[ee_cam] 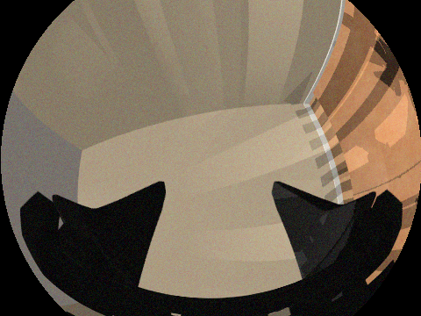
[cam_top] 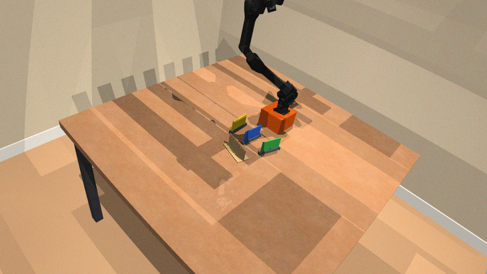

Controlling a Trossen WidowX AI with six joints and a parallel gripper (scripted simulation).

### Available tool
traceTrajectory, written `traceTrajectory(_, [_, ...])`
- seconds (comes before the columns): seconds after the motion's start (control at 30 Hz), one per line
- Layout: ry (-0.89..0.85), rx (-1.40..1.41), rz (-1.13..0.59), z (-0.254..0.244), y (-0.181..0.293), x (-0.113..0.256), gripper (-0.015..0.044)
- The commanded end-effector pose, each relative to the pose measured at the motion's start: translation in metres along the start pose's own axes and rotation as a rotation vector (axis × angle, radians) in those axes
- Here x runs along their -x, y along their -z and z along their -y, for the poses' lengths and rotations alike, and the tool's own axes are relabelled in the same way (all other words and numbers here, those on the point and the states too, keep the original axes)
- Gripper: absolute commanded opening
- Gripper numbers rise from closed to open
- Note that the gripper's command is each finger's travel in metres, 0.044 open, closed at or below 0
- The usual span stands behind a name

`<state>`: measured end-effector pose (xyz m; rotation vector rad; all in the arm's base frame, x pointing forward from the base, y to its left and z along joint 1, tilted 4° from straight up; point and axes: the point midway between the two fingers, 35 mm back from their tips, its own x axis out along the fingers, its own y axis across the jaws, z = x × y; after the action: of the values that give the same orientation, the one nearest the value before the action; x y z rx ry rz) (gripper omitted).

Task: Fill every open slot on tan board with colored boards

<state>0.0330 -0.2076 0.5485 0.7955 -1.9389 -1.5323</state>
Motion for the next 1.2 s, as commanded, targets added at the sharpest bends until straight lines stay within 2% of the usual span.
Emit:
traceTrajectory(0.0, [-0.002,0.000,0.008,-0.001,-0.002,-0.001,0.0374])
traceTrajectory(0.23, [-0.073,0.018,0.304,-0.026,-0.094,-0.020,0.0190])
traceTrajectory(0.4, [-0.090,0.067,0.477,-0.033,-0.142,-0.018,0.0184])
traceTrajectory(0.53, [-0.089,0.128,0.718,-0.038,-0.202,-0.003,0.0184])
traceTrajectory(0.63, [-0.071,0.159,0.904,-0.039,-0.245,0.020,0.0184])
traceTrajectory(0.73, [-0.057,0.167,1.004,-0.038,-0.265,0.035,0.0184])
traceTrajectory(0.97, [0.063,0.160,1.458,-0.020,-0.332,0.131,0.0184])
traceTrajectory(1.03, [0.078,0.154,1.498,-0.017,-0.336,0.141,0.0184])
traceTrajectory(1.17, [0.180,0.102,1.725,0.004,-0.347,0.202,0.0184])
